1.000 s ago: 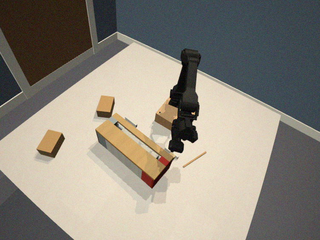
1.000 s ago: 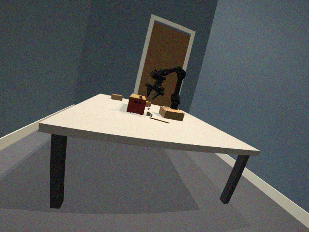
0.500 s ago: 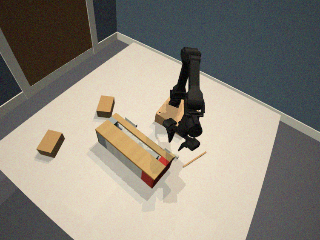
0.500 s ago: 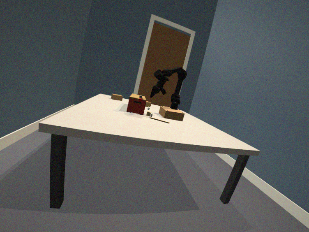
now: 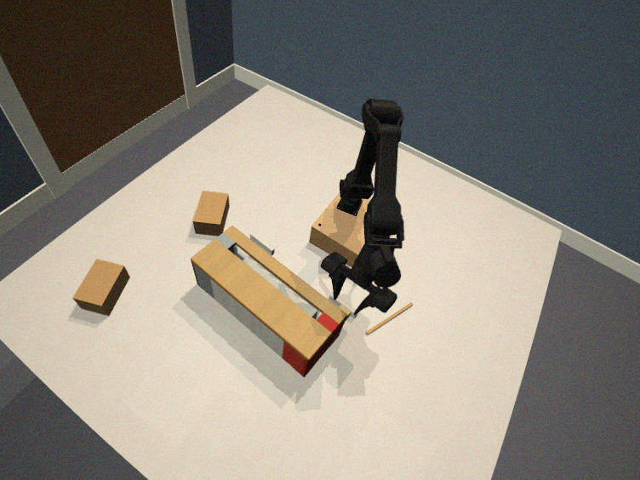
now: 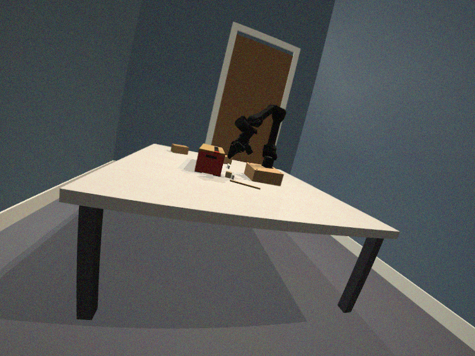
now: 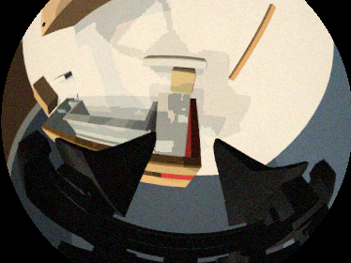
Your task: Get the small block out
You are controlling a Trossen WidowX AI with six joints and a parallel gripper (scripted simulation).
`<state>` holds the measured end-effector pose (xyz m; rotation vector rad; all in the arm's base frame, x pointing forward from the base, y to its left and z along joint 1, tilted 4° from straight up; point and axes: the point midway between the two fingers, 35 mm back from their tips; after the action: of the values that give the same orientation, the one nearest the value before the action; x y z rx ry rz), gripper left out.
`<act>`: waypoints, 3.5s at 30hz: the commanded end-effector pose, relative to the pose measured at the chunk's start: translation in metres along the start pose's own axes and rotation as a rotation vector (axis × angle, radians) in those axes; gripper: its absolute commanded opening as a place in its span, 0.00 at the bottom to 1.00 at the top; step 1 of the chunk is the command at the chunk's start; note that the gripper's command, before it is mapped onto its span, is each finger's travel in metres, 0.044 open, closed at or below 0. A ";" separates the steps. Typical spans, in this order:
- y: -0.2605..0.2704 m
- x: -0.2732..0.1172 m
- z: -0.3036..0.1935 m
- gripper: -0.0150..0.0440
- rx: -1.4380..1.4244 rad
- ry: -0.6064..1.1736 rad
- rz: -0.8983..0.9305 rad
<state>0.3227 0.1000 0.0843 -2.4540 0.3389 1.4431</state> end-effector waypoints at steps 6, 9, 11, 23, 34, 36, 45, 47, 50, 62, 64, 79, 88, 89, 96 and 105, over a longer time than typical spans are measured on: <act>0.010 0.034 0.023 0.74 -0.013 -0.015 0.022; 0.010 0.036 0.023 0.74 -0.013 -0.015 0.022; 0.009 0.039 0.025 0.74 -0.013 -0.015 0.022; 0.009 0.057 0.032 0.74 -0.013 -0.015 0.022; 0.010 0.073 0.040 0.74 -0.013 -0.016 0.022; 0.010 0.076 0.041 0.74 -0.013 -0.016 0.022; 0.012 0.088 0.048 0.74 -0.013 -0.016 0.022; 0.012 0.088 0.048 0.74 -0.013 -0.016 0.022; 0.012 0.088 0.048 0.60 -0.013 -0.016 0.022; 0.010 0.071 0.039 0.25 -0.013 -0.016 0.021; 0.009 0.061 0.034 0.25 -0.013 -0.016 0.021; 0.011 0.015 0.021 0.25 -0.088 -0.018 -0.013; 0.017 -0.018 0.021 0.25 -0.238 -0.011 -0.082; 0.017 -0.022 0.022 0.25 -0.255 -0.010 -0.089; 0.024 -0.046 0.025 0.25 -0.373 0.006 -0.141; 0.033 -0.075 0.034 0.25 -0.528 0.037 -0.206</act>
<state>0.2567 0.0865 0.1235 -2.7732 -0.2480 1.5586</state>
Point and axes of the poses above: the point midway between the two fingers, 35 mm back from their tips, its own x axis out along the fingers, its own y axis across the jaws, z = x × y, and after that the axes turned 3 degrees about x, right-handed
